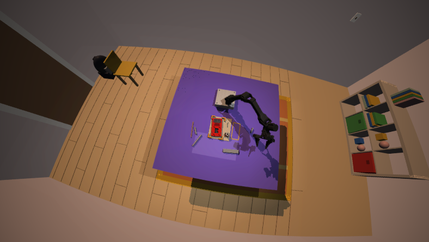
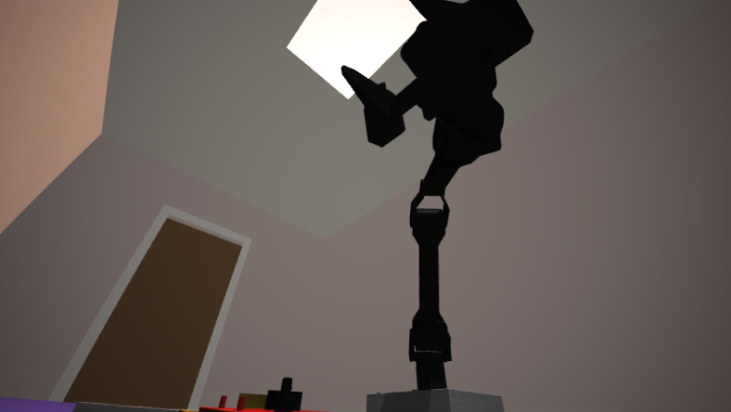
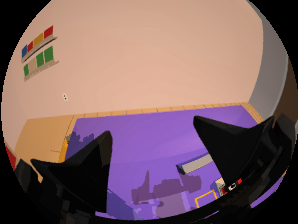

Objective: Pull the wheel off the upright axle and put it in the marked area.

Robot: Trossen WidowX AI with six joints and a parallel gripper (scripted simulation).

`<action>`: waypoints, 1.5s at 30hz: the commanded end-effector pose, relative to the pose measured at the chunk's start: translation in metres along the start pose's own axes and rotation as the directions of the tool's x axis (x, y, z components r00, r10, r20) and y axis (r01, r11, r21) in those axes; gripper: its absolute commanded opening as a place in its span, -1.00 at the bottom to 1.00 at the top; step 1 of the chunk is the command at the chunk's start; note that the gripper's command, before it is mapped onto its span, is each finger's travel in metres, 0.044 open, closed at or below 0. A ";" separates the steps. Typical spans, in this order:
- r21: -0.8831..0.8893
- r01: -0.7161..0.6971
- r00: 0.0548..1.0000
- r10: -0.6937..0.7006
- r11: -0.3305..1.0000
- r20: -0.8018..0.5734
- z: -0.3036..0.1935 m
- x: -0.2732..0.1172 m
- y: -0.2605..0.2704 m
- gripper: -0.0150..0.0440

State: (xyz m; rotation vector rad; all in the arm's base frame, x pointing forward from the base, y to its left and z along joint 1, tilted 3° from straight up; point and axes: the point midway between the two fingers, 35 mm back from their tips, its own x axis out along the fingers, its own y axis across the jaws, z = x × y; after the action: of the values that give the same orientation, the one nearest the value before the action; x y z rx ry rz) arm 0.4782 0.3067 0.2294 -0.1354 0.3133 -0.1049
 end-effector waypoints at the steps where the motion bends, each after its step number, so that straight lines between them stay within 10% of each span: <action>1: -0.004 0.000 1.000 0.000 1.000 -0.006 -0.001 0.001 -0.001 0.78; 13: -0.155 -0.069 0.879 -0.014 0.985 -0.476 -0.097 0.046 -0.117 0.53; 25: 0.008 -0.109 0.453 0.056 0.994 -0.890 -0.191 -0.005 -0.232 0.53; 29: 0.097 -0.079 0.305 0.116 0.992 -0.945 -0.208 -0.032 -0.255 0.53; 45: 0.101 -0.077 0.299 0.120 0.992 -0.947 -0.206 -0.023 -0.260 0.53</action>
State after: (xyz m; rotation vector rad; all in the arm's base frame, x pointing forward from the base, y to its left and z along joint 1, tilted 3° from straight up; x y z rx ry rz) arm 0.3686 0.0305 0.0828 0.0088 1.5646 -0.0628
